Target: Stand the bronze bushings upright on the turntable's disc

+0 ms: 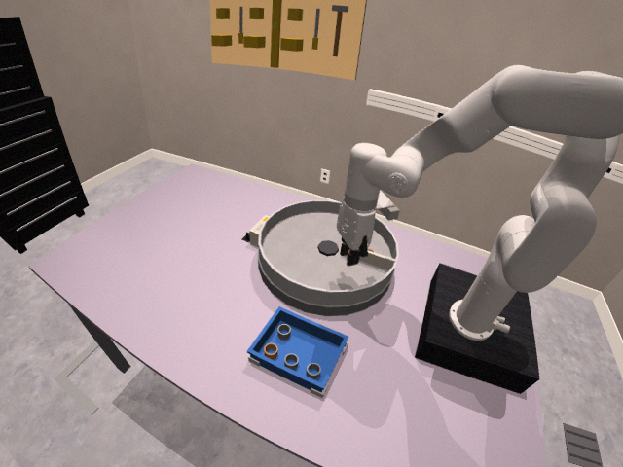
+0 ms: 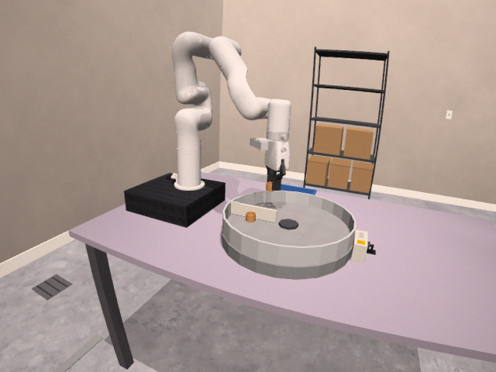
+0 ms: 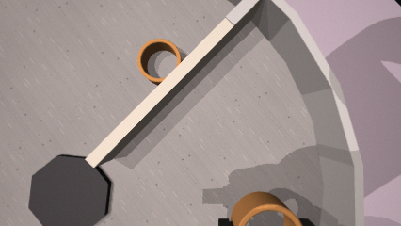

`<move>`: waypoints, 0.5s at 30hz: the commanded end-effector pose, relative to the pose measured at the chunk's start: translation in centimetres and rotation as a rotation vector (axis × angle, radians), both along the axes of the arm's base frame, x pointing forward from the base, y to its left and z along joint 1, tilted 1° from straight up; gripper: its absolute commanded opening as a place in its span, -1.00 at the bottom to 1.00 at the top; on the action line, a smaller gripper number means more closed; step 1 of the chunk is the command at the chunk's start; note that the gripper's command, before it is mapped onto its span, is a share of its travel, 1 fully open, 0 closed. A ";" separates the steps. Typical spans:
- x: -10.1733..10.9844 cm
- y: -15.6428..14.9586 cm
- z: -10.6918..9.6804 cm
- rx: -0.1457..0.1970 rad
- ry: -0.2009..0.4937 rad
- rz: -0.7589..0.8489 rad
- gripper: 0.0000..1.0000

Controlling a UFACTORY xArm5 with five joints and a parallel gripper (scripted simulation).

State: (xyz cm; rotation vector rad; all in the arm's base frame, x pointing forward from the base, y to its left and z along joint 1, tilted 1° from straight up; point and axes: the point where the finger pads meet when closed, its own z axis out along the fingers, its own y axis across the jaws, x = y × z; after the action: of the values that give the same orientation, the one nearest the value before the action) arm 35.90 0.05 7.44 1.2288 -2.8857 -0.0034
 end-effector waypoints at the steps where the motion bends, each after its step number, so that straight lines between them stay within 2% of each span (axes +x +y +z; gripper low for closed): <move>1: 1.5 -6.1 0.0 0.001 -0.002 0.008 -1.00; 10: 2.9 -14.3 0.0 0.002 -0.001 0.008 -1.00; 12: 2.9 -14.3 0.0 0.002 -0.001 0.008 -1.00; 15: 3.2 -16.0 0.0 0.002 -0.001 0.008 -1.00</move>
State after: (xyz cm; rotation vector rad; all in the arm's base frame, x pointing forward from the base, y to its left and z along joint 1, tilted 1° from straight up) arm 38.15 -13.55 7.50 1.2340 -2.8888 -0.0003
